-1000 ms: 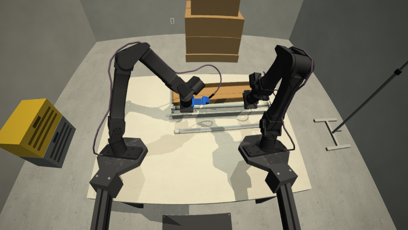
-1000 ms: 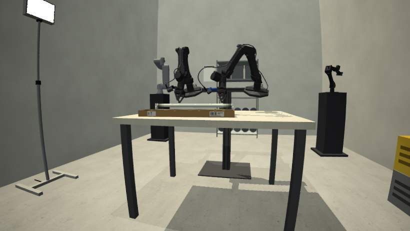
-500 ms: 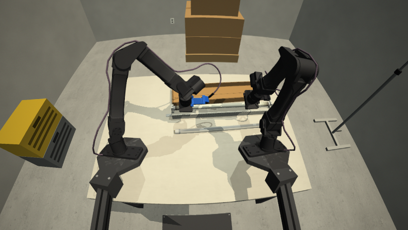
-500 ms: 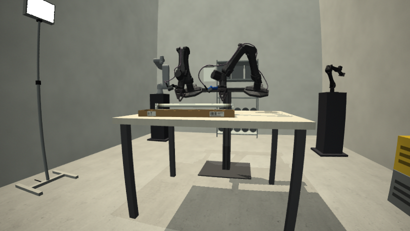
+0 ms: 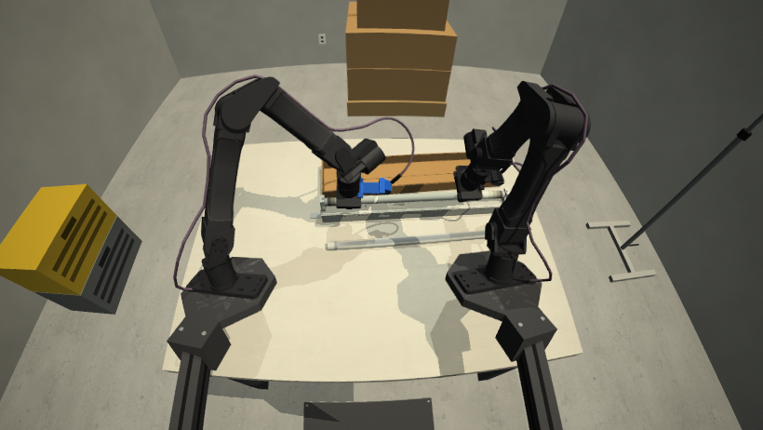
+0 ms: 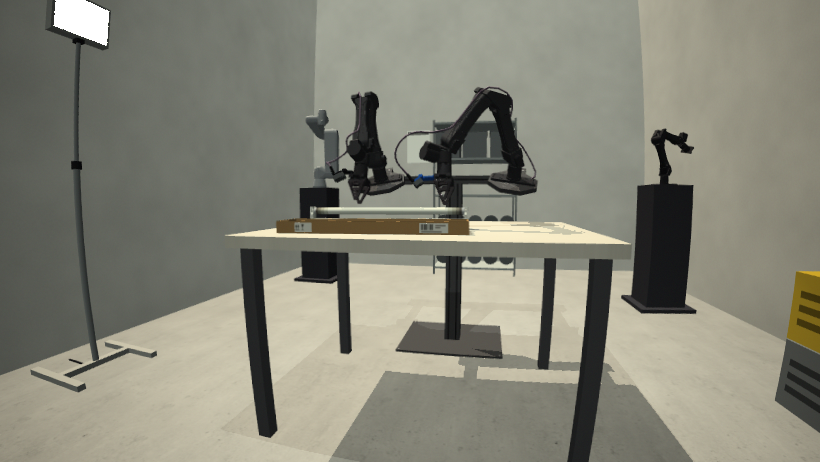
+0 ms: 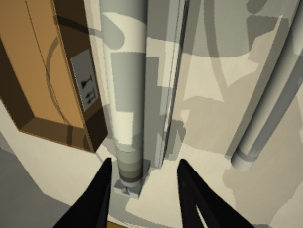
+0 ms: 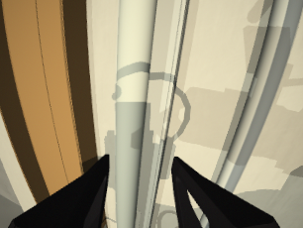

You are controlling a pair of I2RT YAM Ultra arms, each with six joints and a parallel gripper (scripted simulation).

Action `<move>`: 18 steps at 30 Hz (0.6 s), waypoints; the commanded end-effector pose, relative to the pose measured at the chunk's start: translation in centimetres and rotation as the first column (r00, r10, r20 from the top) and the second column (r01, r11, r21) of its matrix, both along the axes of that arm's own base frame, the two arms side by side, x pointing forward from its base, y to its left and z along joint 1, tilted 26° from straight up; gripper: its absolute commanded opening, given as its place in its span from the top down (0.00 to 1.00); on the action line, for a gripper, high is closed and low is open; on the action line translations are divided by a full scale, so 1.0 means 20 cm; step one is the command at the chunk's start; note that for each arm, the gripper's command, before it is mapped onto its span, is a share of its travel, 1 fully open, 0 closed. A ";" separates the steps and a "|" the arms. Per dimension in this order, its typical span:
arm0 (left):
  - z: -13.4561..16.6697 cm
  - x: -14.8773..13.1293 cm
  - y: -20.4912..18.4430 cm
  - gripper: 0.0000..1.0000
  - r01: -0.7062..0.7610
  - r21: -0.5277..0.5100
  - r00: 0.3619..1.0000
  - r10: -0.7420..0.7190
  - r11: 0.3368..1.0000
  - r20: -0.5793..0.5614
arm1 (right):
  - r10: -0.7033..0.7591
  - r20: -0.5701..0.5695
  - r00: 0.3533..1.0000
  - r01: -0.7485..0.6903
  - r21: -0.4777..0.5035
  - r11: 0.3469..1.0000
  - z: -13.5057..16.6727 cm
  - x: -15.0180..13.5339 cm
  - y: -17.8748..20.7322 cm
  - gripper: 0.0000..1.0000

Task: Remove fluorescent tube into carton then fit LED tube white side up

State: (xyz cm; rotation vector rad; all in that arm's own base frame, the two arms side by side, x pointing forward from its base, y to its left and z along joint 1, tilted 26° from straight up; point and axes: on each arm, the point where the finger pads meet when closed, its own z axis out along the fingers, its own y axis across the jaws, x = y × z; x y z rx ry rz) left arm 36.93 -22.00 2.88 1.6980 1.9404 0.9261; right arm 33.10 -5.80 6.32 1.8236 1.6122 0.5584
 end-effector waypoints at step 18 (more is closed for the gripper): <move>0.00 0.09 -0.02 0.51 -0.018 -0.023 0.936 0.008 1.000 -0.352 | -0.030 -0.337 0.941 0.047 0.041 0.998 0.02 0.10 -0.01 0.51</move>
